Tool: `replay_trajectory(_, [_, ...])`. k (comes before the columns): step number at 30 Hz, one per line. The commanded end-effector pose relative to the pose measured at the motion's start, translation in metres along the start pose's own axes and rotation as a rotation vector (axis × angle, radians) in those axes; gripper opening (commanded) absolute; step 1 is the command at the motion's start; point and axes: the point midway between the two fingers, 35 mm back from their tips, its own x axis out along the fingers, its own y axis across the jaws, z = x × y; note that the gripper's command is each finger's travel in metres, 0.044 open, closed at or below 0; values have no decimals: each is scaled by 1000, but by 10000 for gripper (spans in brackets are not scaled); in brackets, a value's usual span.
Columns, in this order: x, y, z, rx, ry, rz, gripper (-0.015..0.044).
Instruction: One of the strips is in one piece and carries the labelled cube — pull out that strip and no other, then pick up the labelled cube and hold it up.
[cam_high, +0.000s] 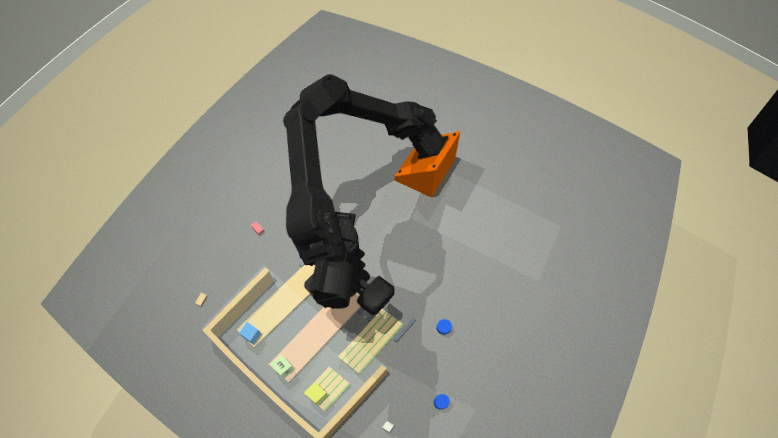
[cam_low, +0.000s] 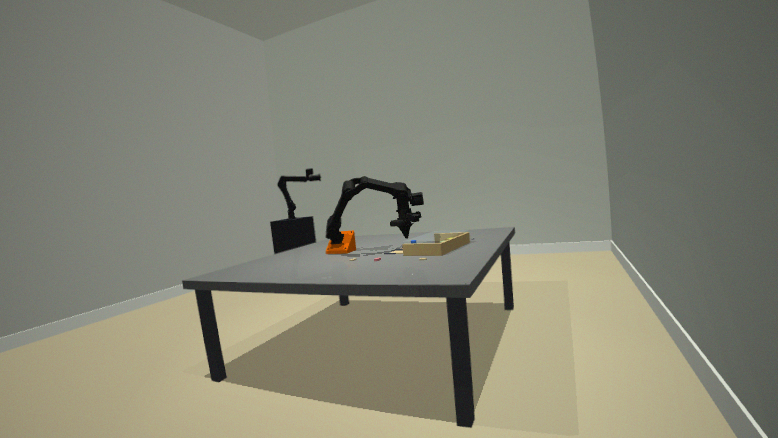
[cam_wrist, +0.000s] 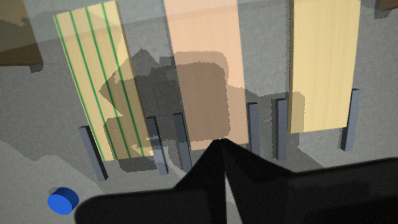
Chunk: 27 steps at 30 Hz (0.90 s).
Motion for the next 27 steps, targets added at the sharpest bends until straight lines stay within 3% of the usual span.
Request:
replay_trajectory(1, [10, -1, -1, -6, 5, -6, 0])
replay_trajectory(27, [48, -2, 0, -5, 5, -9, 0])
